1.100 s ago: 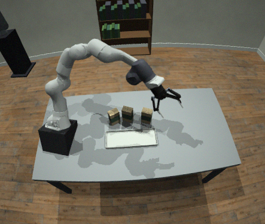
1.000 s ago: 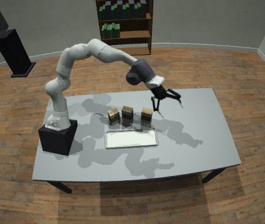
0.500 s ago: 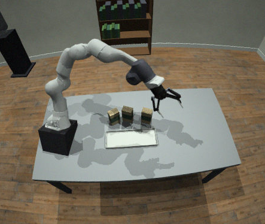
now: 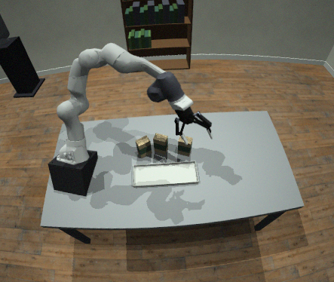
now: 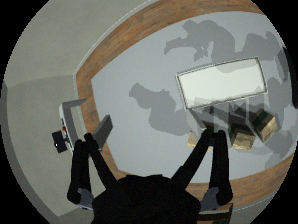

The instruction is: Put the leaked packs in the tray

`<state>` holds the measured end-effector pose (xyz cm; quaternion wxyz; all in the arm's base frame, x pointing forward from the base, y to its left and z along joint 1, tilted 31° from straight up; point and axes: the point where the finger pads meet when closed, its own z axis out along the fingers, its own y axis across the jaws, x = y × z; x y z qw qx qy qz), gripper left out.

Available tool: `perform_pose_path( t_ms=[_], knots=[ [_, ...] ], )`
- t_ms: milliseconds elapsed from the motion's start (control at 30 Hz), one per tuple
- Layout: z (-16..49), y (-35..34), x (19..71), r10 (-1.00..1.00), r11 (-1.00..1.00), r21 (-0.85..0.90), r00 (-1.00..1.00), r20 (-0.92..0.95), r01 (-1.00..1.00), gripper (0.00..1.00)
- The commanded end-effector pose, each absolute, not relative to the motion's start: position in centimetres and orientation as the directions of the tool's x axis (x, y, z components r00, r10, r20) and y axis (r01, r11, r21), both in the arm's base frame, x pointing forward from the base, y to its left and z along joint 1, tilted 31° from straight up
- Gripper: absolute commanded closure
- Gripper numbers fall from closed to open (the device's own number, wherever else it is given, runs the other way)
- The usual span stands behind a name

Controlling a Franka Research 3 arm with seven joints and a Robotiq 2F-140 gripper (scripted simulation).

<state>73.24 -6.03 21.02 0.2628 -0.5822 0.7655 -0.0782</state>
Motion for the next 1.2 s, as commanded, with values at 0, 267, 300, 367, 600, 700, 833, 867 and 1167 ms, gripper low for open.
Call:
perform_pose_path(
  t_ms=[0,267,300,367,600,700,833,867,1167],
  knots=[
    [20.3,-5.0,71.1,-0.887,0.41,-0.334,-0.286,-0.362,-0.849,0.0],
    [19.1,-2.6,64.6,-0.812,0.515,-0.17,-0.415,-0.41,-0.841,0.0],
    [19.0,-2.3,63.9,-0.803,0.525,-0.151,-0.429,-0.413,-0.838,0.0],
    [18.8,-1.8,62.5,-0.786,0.543,-0.116,-0.455,-0.418,-0.831,0.0],
    [18.1,-0.1,57.9,-0.726,0.598,-0.001,-0.541,-0.424,-0.802,0.0],
    [17.8,0.8,55.8,-0.697,0.62,0.054,-0.58,-0.422,-0.783,0.0],
    [17.4,1.7,53.3,-0.663,0.642,0.114,-0.623,-0.415,-0.758,0.0],
    [17.3,2.2,52.2,-0.648,0.651,0.141,-0.642,-0.41,-0.746,0.0],
    [16.8,4.0,47.7,-0.585,0.68,0.248,-0.714,-0.383,-0.69,0.0]
  ],
)
